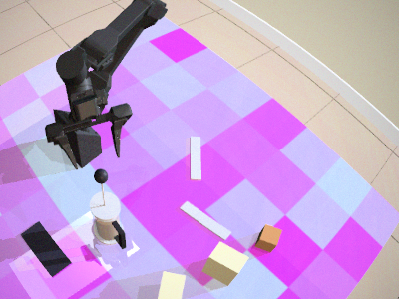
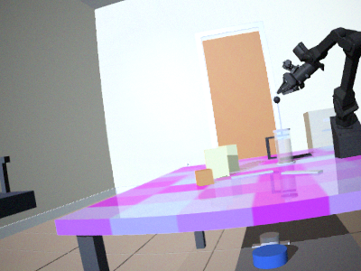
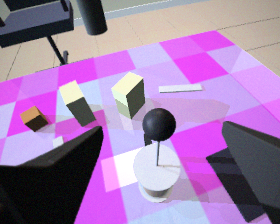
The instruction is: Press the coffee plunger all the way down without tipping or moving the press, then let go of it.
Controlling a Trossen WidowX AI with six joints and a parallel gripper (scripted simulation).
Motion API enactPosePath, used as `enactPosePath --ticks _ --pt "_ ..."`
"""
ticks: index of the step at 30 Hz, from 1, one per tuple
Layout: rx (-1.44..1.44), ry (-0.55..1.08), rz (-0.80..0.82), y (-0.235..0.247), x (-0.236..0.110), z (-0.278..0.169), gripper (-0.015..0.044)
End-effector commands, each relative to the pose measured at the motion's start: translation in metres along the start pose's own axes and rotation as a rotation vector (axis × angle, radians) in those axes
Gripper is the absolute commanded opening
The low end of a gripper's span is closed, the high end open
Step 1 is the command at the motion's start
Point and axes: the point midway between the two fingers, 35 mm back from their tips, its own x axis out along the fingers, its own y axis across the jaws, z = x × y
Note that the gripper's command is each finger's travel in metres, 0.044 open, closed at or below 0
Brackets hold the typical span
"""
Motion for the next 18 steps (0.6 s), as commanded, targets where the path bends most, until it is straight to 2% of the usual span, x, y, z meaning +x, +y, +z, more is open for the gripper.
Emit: enactPosePath --ticks 1,17,18 --pt "0.011 0.008 -0.002 -0.001 0.007 -0.004 0.0440" --pt "0.011 0.005 0.001 0.001 0.030 -0.005 0.0440" --pt "0.011 0.005 0.001 0.001 0.030 -0.005 0.0414"
